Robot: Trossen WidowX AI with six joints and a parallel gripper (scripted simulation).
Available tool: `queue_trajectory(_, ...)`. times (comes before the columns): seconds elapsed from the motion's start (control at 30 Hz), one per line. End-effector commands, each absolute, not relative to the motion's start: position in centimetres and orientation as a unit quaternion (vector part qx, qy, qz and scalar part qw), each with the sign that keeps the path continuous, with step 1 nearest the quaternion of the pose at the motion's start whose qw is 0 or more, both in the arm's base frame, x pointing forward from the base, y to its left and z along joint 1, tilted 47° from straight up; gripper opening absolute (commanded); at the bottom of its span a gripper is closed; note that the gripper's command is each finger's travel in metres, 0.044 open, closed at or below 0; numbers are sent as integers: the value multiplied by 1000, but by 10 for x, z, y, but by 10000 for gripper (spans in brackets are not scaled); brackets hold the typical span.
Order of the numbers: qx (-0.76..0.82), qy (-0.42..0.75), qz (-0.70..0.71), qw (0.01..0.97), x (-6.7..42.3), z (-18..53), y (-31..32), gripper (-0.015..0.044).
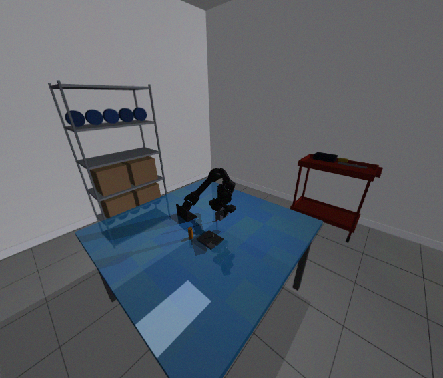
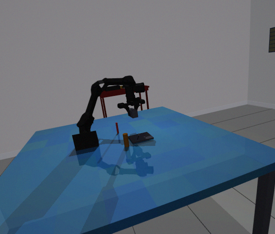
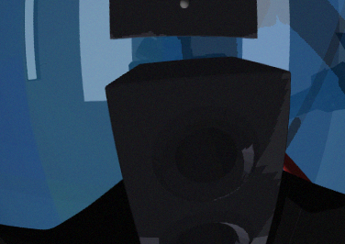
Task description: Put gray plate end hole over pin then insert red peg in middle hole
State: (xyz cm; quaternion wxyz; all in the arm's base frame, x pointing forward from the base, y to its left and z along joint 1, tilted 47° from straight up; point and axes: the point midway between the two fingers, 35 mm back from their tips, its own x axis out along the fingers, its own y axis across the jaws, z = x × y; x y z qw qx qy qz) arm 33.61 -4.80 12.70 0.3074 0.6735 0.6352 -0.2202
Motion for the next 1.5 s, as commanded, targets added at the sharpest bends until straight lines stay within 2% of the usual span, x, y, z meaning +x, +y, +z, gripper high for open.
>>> queue_trajectory(0.0,679,631,-236,291,337,114,-52,0)
queue_trajectory(1.23,724,570,-358,150,332,-2,-81,0)
queue_trajectory(1.47,725,567,-362,145,332,-6,-82,0)
